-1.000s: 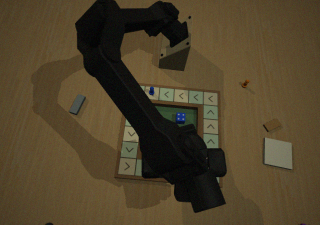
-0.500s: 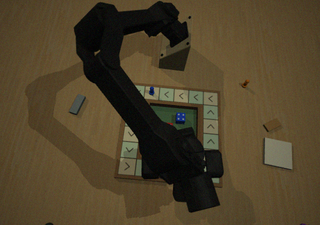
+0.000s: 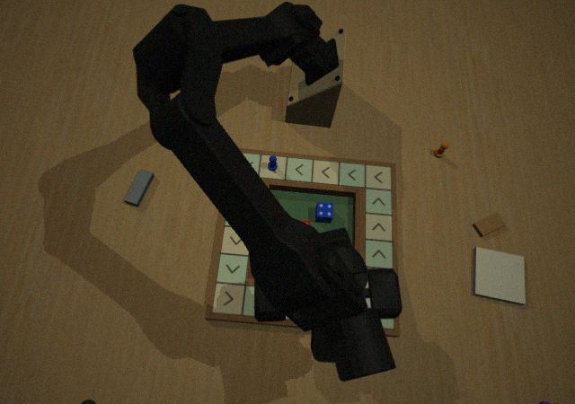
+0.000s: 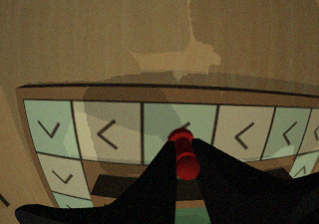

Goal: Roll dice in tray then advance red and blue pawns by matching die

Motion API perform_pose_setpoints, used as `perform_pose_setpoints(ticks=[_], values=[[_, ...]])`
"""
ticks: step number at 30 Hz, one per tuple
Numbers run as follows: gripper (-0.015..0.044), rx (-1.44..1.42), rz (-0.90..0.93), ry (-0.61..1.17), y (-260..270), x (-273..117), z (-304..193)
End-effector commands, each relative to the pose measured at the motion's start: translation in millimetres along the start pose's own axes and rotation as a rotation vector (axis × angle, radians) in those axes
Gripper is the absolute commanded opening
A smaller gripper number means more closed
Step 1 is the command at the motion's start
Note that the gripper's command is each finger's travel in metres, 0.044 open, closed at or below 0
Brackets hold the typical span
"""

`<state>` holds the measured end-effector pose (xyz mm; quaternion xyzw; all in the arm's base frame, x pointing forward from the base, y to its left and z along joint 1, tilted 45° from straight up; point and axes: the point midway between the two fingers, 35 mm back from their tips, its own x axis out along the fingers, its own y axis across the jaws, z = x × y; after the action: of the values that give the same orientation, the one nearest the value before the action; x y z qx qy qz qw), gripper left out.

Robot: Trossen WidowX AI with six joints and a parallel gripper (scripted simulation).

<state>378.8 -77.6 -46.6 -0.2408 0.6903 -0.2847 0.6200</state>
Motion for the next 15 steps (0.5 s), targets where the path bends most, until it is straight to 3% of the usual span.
perform_pose_setpoints(ticks=[1,15], values=[[0.0,0.0,-0.001,-0.003,1,-12,3],[0.0,-0.001,0.005,-0.004,3,-93,7]])
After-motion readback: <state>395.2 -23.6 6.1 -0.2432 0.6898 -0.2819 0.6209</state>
